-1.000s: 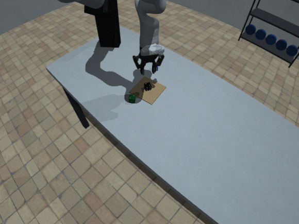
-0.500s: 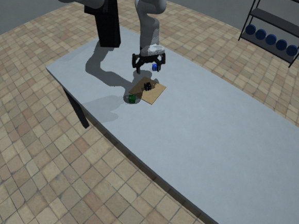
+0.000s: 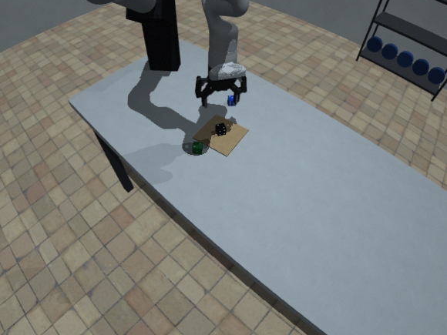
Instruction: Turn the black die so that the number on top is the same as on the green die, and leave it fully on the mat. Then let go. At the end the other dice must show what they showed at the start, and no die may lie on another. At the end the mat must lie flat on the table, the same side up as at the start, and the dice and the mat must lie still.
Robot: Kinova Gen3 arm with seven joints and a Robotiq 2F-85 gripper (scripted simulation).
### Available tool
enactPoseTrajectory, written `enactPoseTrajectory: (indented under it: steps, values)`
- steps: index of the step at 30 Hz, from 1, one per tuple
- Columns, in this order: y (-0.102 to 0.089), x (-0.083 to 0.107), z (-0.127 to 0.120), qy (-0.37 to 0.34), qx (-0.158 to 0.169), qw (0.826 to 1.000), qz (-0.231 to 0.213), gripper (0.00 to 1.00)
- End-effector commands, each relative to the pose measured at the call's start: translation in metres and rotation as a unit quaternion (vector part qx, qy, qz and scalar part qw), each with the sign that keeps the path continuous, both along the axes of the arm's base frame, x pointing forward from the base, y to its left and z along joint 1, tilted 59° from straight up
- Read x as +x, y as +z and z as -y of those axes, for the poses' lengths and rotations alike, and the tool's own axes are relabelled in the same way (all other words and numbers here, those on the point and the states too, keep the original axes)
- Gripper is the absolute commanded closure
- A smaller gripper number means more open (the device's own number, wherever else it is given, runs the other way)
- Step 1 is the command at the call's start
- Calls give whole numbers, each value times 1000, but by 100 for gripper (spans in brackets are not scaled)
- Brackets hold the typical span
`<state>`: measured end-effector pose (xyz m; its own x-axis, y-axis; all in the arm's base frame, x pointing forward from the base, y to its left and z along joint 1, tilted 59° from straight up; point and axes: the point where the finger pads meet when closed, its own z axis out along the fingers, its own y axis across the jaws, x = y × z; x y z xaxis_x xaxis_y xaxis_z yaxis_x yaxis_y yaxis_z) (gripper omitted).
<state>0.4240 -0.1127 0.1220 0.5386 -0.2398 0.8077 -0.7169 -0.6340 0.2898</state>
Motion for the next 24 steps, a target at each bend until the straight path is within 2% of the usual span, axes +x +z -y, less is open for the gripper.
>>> enactPoseTrajectory:
  steps: [1,11,24]
  values:
    - [6,-1,-12,7,3,1000,3,0]
    - [23,-16,-35,7,3,1000,3,0]
    - [25,-18,-39,7,3,1000,3,0]
